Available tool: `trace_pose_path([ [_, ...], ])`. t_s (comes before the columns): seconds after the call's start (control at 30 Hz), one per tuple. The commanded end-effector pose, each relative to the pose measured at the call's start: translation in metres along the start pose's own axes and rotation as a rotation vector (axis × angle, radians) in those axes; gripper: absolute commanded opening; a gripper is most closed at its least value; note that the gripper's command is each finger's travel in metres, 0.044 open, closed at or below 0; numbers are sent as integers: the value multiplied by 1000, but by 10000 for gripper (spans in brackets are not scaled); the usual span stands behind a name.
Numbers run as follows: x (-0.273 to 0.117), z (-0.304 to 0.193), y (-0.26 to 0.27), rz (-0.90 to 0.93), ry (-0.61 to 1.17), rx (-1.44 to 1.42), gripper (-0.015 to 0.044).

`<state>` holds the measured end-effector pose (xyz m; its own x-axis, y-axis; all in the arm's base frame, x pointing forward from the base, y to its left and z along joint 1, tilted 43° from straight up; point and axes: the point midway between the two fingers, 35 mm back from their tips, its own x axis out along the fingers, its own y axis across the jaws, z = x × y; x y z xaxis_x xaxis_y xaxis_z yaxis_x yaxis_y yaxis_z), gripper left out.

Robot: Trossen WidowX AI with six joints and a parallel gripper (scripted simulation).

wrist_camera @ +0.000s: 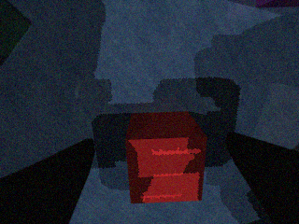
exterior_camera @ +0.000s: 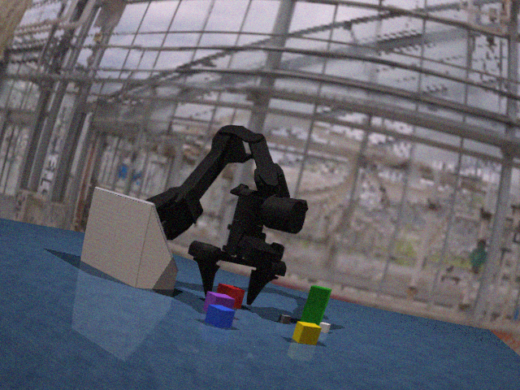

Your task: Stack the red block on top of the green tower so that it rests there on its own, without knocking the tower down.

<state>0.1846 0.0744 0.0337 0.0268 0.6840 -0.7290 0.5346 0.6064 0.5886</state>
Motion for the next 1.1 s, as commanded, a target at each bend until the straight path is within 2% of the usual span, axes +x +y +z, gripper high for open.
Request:
trace_pose_path([
  [0.0, 1, 0, 0, 3, 2, 6, 440],
  [0.2, 1, 0, 0, 3, 2, 6, 440],
  [0.57, 1, 0, 0, 3, 2, 6, 151],
  [0.8, 1, 0, 0, 3, 2, 6, 105],
  [0.93, -6, 0, 0, 2, 1, 6, 0],
  [1.07, -21, 1, 0, 0, 1, 7, 0],
])
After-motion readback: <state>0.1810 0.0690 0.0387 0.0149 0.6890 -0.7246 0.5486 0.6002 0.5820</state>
